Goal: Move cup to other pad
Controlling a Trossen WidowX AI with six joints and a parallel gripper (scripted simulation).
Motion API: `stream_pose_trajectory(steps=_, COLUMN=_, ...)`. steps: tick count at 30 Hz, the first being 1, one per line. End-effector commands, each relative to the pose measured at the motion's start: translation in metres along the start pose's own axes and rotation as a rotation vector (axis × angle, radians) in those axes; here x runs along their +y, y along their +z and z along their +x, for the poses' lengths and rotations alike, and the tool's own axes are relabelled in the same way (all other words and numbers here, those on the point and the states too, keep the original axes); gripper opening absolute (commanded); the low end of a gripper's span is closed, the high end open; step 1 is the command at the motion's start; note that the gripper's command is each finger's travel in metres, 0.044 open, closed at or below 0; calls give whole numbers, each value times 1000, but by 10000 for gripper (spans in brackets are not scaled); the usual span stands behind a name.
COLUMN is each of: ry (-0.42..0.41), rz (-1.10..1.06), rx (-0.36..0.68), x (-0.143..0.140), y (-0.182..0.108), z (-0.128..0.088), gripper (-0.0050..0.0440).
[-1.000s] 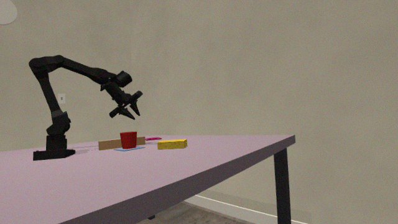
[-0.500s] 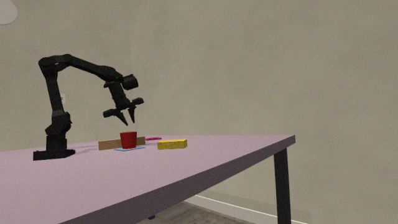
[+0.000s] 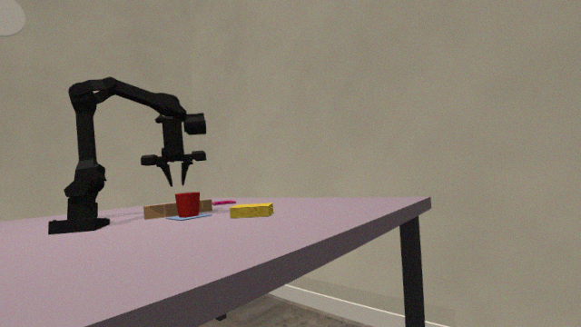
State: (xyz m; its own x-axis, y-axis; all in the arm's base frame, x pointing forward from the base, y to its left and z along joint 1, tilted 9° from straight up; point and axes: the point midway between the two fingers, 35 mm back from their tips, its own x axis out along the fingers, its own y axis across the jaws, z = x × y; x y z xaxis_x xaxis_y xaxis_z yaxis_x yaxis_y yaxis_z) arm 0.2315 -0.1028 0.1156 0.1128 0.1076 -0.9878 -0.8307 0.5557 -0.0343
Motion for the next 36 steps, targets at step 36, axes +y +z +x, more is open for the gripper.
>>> stream_pose_trajectory(steps=36, ry=38, rz=-66, rx=-5, x=1, y=-3, z=39, gripper=148)
